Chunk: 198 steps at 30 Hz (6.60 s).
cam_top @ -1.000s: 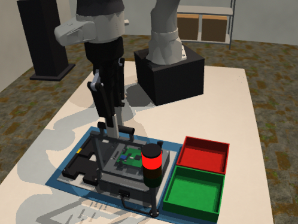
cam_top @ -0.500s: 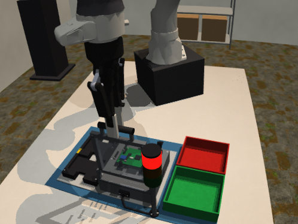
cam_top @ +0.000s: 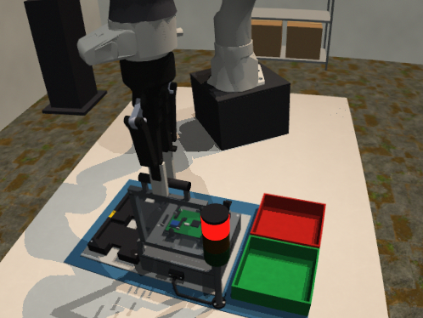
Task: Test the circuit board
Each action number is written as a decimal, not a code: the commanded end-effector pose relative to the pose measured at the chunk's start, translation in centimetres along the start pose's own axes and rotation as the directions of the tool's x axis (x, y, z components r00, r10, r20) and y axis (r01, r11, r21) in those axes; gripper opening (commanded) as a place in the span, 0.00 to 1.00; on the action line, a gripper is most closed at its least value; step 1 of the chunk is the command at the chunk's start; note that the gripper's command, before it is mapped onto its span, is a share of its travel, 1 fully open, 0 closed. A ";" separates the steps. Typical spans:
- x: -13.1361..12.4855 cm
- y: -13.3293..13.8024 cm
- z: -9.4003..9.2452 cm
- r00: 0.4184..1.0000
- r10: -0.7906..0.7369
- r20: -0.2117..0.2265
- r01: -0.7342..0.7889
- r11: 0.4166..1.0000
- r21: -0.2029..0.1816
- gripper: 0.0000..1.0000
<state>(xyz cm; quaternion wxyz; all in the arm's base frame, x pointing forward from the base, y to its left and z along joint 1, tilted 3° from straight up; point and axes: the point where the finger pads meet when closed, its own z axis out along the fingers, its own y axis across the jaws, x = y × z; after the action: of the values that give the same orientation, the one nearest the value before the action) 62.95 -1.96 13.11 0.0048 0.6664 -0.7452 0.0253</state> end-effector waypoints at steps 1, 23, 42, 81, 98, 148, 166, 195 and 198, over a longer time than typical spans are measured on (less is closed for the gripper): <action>0.1 0.0 0.0 1.000 0.002 0.000 -0.002 1.000 0.003 0.16; 0.1 0.1 0.0 1.000 0.002 0.000 -0.002 1.000 0.003 0.16; 0.1 0.1 0.0 1.000 0.002 0.000 -0.002 1.000 0.003 0.16; -0.1 0.2 -0.1 1.000 0.002 0.000 -0.002 1.000 0.003 0.00; -0.1 0.2 -0.1 1.000 0.002 0.000 -0.002 1.000 0.003 0.00; 0.0 -2.6 0.1 1.000 0.002 0.000 -0.002 1.000 0.003 0.00; 0.0 -2.6 0.1 1.000 0.002 0.000 -0.002 1.000 0.003 0.00; 0.0 -2.6 0.1 1.000 0.002 0.000 -0.002 1.000 0.003 0.00; 0.0 -2.6 0.1 1.000 0.002 0.000 -0.002 1.000 0.003 0.00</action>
<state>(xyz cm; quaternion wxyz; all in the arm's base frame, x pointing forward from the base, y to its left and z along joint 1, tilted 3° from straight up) 65.01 -2.40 13.03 0.0103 0.6648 -0.7466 0.0219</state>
